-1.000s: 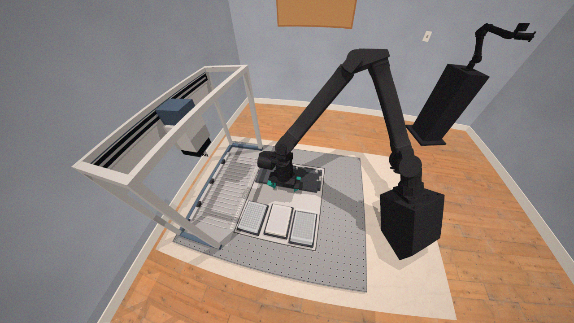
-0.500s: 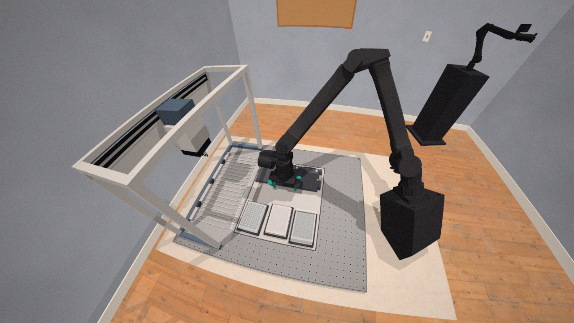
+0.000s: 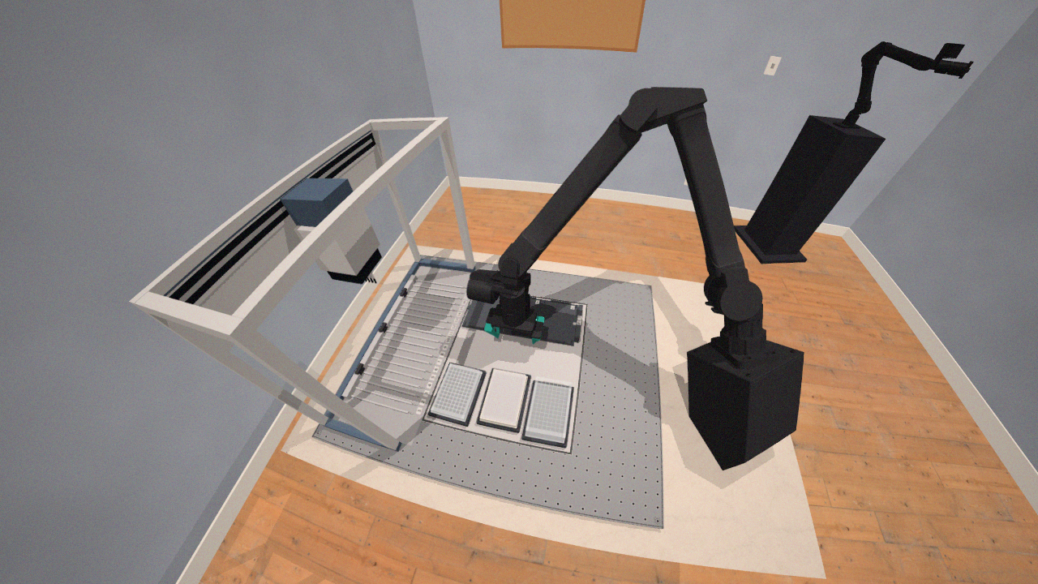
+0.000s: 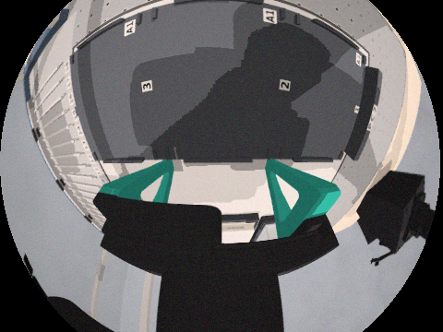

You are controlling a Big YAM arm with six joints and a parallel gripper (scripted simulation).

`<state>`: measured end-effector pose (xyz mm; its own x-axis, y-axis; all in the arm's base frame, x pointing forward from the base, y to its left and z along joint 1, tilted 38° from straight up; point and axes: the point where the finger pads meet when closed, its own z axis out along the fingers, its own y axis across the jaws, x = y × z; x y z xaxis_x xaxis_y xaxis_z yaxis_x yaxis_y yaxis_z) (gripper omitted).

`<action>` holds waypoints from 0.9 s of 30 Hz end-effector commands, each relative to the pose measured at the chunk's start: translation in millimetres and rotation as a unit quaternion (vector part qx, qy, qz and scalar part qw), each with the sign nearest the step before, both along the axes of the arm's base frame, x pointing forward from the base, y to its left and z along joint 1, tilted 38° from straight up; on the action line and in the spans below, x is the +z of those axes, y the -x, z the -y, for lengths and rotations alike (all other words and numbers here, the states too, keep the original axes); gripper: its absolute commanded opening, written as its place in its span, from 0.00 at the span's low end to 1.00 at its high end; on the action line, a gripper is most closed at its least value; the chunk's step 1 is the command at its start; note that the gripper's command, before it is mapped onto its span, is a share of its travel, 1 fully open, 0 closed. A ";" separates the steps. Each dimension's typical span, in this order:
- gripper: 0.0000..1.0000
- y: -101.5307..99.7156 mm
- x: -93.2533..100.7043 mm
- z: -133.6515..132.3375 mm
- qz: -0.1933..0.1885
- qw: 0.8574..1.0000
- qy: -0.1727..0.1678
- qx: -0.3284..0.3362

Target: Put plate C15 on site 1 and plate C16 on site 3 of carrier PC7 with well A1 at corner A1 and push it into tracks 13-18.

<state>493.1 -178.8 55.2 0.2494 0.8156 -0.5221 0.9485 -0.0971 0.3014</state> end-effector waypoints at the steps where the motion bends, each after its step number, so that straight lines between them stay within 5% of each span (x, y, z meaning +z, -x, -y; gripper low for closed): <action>1: 1.00 -0.5 30.6 11.8 0.018 1.000 0.011 -0.004; 27: 1.00 0.5 36.4 18.4 0.020 1.000 0.012 -0.003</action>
